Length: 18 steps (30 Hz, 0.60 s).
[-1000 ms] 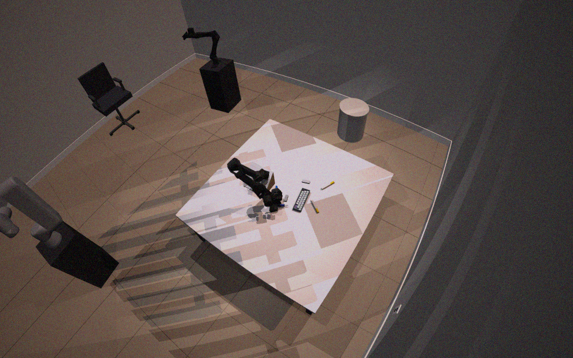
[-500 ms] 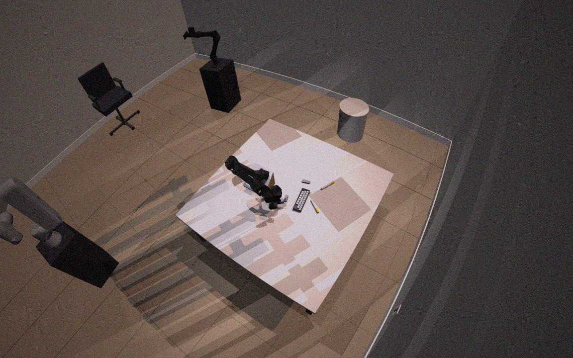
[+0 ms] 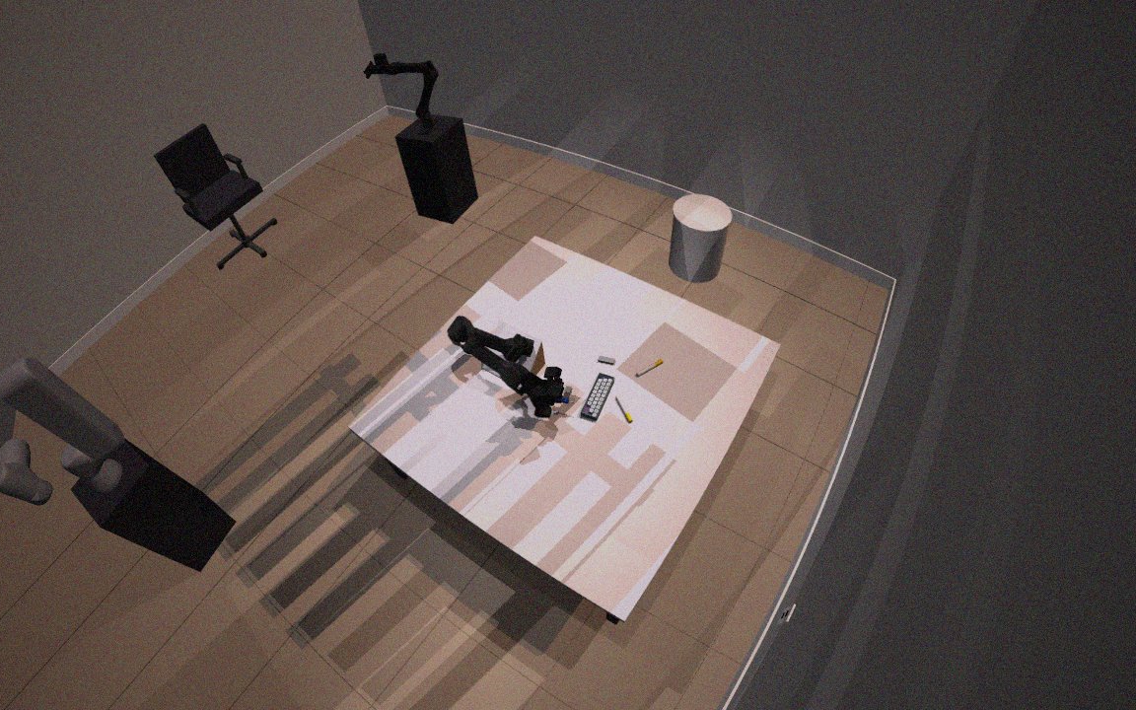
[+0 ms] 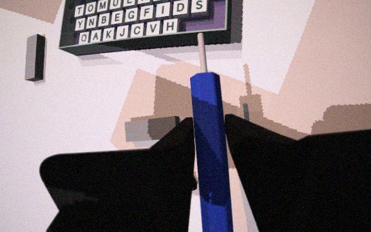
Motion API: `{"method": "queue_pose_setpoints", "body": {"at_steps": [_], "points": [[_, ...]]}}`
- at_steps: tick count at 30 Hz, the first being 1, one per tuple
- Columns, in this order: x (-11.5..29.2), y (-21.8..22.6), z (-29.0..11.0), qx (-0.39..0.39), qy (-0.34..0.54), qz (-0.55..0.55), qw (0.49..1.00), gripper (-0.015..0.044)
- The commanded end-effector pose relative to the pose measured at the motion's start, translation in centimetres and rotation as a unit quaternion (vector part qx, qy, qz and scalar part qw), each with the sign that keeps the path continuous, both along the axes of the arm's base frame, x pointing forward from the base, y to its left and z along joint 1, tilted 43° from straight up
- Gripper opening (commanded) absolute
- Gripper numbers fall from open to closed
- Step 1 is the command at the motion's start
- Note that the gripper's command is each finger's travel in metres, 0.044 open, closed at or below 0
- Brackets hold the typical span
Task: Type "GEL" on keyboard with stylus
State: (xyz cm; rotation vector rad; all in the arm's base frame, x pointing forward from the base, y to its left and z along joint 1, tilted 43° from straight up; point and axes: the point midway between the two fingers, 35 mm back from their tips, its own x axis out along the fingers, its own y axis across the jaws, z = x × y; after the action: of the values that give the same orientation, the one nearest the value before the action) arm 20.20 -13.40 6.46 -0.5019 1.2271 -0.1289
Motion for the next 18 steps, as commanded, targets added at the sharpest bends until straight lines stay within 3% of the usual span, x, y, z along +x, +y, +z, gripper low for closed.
{"method": "queue_pose_setpoints", "body": {"at_steps": [1,18], "points": [[1.1,0.6,0.1,0.053,-0.012,-0.052,0.997,0.0],[4.9,2.6,-0.1,0.22,-0.014,-0.276,0.935,0.0]]}}
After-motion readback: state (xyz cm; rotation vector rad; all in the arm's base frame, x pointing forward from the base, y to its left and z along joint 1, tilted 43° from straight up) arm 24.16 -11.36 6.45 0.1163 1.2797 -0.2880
